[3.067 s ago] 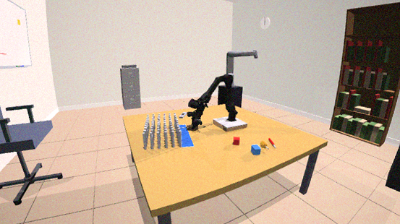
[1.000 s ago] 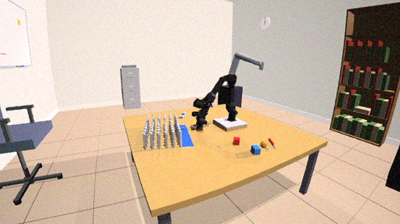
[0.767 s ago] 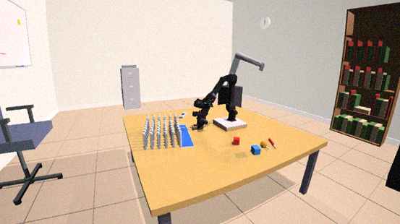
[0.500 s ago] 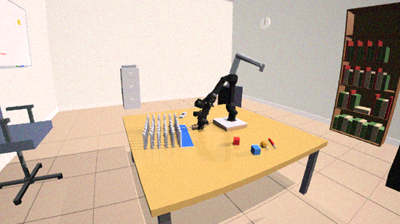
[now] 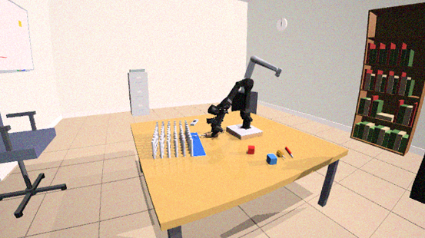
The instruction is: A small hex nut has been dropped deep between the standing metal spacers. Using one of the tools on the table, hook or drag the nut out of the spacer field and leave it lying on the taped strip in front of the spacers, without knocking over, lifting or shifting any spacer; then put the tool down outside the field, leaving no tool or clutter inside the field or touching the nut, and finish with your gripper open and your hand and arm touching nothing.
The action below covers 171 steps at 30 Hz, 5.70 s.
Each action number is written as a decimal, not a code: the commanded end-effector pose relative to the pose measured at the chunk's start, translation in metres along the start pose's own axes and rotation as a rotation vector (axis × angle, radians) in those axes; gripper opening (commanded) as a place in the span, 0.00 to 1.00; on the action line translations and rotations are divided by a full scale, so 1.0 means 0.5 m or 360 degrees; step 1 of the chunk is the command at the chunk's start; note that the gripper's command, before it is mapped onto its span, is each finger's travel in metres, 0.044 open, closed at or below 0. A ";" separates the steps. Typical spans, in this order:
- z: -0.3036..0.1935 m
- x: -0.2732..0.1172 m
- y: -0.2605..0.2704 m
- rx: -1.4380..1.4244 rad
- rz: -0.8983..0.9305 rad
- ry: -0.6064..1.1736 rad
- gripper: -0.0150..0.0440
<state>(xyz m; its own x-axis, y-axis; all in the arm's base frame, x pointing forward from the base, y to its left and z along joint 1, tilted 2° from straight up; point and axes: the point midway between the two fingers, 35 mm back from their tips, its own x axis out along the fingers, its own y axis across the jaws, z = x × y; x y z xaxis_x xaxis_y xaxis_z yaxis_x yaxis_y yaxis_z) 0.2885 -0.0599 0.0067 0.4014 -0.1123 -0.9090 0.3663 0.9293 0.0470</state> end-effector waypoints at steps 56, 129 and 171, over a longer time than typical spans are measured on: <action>-0.066 -0.029 -0.001 0.0005 -0.0008 0.0000 0.25; -0.130 -0.127 0.002 0.0006 -0.0007 0.0004 0.25; 0.009 -0.322 -0.057 0.0064 -0.0072 0.0056 0.25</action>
<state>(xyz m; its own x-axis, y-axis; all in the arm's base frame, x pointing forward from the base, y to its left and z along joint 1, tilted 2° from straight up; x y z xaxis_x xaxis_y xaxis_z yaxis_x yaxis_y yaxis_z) 0.2157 -0.0587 0.1503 0.3583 -0.1372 -0.9235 0.4065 0.9134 0.0220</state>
